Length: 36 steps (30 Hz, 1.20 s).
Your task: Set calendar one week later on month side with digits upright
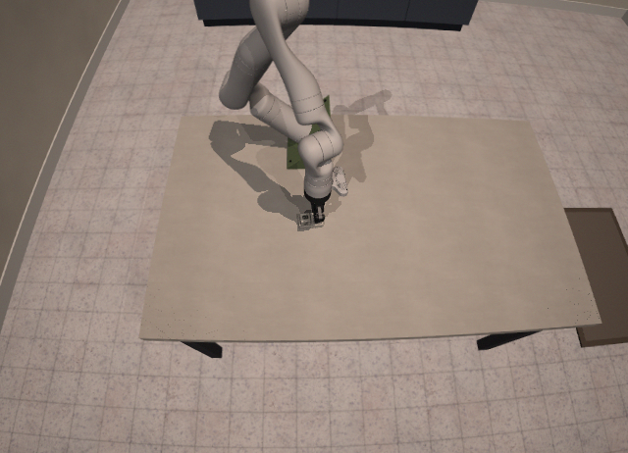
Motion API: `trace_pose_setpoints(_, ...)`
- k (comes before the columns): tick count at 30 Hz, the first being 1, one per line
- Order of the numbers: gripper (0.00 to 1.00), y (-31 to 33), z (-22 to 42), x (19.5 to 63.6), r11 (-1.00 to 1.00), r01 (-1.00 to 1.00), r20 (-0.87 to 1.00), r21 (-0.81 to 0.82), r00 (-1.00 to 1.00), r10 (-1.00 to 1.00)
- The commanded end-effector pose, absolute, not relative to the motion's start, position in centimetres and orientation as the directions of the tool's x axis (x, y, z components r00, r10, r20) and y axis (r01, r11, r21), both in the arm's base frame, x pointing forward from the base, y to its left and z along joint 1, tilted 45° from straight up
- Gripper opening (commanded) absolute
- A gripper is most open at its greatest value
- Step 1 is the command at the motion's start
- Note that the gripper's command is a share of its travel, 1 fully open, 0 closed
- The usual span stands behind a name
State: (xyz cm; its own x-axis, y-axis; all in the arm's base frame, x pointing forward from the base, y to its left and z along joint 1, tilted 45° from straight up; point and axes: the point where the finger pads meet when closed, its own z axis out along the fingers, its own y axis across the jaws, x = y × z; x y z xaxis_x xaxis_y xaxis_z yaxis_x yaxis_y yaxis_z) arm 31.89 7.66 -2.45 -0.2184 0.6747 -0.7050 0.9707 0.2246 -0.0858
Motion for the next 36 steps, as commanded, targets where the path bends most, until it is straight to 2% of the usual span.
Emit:
trace_pose_setpoints(1, 0.46, 7.9, -2.8, 31.9, 0.224, 0.971, -0.702, -0.081, -0.215, 0.679)
trace_pose_setpoints(36, 0.46, 5.8, -4.7, 32.0, 0.222, 0.972, -0.703, -0.083, -0.215, 0.678)
